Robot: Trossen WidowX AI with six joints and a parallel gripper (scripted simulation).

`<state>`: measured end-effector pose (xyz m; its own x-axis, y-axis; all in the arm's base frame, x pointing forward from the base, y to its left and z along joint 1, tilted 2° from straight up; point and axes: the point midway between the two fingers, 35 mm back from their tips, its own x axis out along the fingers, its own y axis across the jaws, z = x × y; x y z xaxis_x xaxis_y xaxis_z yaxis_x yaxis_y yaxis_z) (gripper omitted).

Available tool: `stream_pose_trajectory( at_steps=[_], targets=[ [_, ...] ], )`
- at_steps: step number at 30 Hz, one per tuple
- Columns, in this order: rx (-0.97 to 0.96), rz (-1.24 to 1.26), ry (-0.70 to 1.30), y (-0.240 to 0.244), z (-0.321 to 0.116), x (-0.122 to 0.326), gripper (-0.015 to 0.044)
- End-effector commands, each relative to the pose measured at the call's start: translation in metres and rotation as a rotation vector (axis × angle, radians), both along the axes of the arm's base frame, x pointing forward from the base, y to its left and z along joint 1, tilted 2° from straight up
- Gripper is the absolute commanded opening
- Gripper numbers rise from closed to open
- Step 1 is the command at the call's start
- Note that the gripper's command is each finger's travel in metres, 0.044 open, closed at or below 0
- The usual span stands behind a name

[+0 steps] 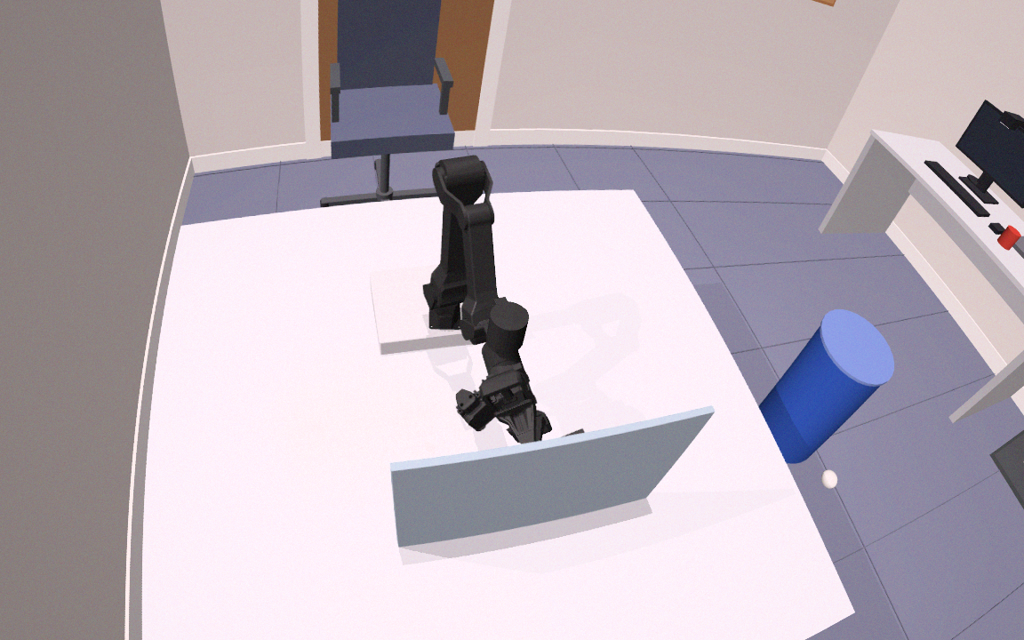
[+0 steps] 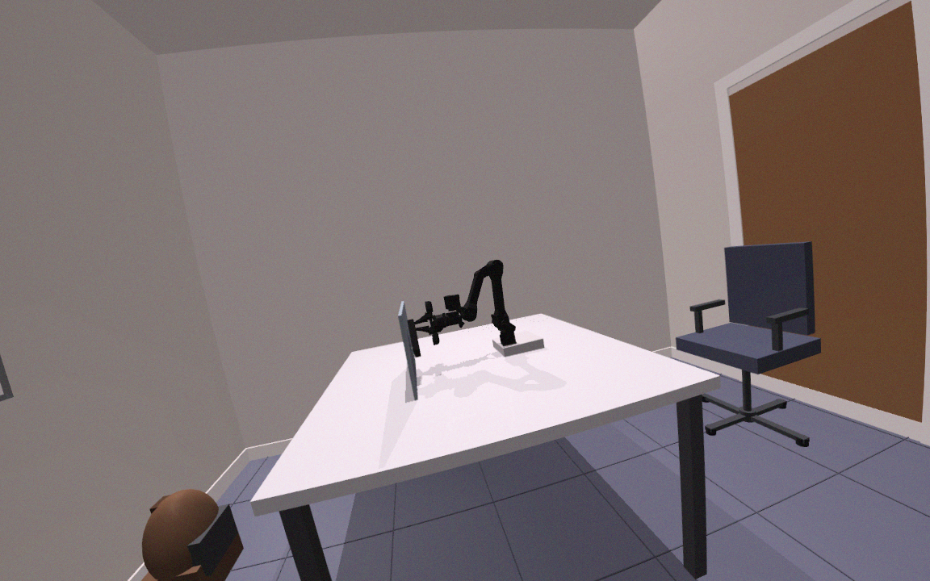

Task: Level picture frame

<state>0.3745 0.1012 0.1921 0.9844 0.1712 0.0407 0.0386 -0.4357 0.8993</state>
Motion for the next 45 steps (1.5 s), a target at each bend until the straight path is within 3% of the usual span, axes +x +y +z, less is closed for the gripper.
stream_pose_trajectory(
  at_steps=[1,45],
  targets=[
    [0.006,-0.003,-0.008,-0.0003,0.0021,0.0001,0.0],
    [0.006,-0.003,-0.008,0.0056,0.0069,-0.0011,0.0]
  ],
)
